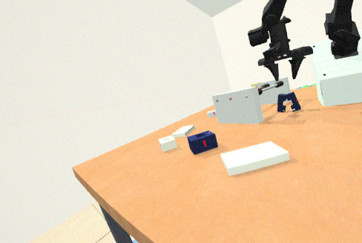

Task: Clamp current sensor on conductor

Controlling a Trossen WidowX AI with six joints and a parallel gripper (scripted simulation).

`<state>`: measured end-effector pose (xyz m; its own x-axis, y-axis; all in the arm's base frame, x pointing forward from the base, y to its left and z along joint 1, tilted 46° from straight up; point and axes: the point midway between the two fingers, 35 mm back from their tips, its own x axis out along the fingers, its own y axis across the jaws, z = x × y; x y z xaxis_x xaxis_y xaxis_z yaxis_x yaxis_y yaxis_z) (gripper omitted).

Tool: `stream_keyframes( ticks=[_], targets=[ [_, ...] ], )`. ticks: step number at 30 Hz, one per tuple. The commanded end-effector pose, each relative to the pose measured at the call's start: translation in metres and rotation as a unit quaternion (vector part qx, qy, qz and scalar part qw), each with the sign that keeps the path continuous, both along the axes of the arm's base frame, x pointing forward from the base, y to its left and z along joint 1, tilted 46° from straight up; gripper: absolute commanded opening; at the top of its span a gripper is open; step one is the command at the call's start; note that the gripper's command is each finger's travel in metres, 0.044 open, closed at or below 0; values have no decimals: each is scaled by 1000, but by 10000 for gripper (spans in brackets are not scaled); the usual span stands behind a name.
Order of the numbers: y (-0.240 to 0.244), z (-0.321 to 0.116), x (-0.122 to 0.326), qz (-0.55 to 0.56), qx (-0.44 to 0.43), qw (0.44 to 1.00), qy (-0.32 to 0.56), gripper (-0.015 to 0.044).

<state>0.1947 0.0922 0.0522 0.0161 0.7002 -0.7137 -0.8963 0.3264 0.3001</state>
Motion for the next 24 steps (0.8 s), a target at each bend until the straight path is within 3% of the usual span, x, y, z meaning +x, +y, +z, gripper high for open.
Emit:
stream_keyframes(
  ticks=[1, 24],
  targets=[
    [0, -3, 9, 159, 15, 981, -112, 320],
    [25, -27, 10, 159, 13, 981, -112, 320]
  ],
)
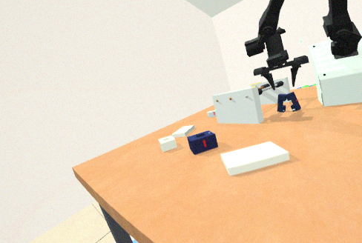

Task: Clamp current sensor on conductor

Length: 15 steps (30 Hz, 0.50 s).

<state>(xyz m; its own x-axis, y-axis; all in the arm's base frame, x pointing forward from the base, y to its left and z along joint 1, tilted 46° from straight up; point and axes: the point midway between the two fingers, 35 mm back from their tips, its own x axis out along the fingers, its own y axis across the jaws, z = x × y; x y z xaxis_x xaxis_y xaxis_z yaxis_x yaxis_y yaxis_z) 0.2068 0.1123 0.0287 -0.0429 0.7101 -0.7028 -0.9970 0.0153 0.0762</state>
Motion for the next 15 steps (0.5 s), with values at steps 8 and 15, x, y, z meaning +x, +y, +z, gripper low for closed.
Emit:
stream_keyframes(
  ticks=[8, 15],
  targets=[
    [14, -12, -4, 1, 3, 1000, 6, 320],
    [23, -19, -6, 1, 5, 1000, 6, 320]
  ],
)
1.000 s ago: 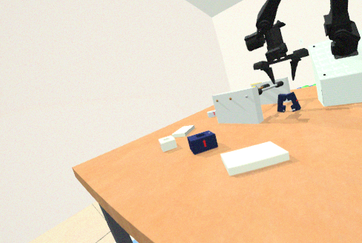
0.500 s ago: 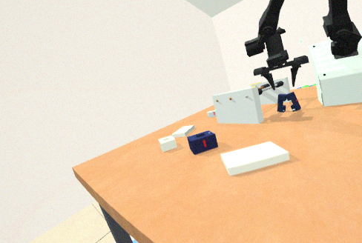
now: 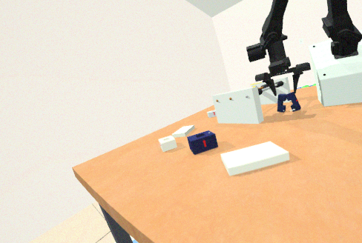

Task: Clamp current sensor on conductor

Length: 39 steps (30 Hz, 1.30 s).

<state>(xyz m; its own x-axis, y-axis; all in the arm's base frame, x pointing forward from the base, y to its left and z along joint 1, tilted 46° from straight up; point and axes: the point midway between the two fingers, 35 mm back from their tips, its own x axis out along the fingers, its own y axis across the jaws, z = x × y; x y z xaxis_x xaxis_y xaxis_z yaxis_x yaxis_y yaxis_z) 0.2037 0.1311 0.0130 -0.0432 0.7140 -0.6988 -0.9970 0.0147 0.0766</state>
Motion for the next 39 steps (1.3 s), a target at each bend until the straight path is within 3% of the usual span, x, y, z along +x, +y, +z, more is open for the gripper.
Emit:
stream_keyframes(
  ticks=[1, 20, 28, 39],
  targets=[
    [5, -4, -3, 1, 2, 1000, 6, 320],
    [2, -2, -1, 0, 0, 1000, 1, 200],
    [-19, 13, 7, -1, -7, 1000, 0, 0],
    [-62, 48, 17, -1, -11, 1000, 4, 0]
  ],
)
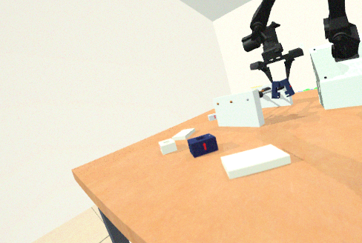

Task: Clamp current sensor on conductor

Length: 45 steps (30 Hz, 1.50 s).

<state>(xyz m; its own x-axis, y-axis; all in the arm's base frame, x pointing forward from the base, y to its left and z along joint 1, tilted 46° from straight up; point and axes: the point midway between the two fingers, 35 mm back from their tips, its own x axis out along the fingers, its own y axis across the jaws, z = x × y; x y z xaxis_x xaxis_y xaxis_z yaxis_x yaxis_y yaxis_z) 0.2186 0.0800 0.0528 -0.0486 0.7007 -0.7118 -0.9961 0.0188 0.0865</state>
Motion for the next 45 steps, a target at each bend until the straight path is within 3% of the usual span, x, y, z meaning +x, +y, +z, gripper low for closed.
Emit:
stream_keyframes(
  ticks=[1, 13, 24, 45],
  targets=[
    [-15, 12, 3, 1, -1, 1000, -1, 0],
    [-44, 42, 8, -10, 8, 1000, 12, 0],
    [-47, 43, 30, -131, -1, 982, 134, 0],
    [-53, 43, 75, -361, -18, 859, 362, 0]
  ],
)
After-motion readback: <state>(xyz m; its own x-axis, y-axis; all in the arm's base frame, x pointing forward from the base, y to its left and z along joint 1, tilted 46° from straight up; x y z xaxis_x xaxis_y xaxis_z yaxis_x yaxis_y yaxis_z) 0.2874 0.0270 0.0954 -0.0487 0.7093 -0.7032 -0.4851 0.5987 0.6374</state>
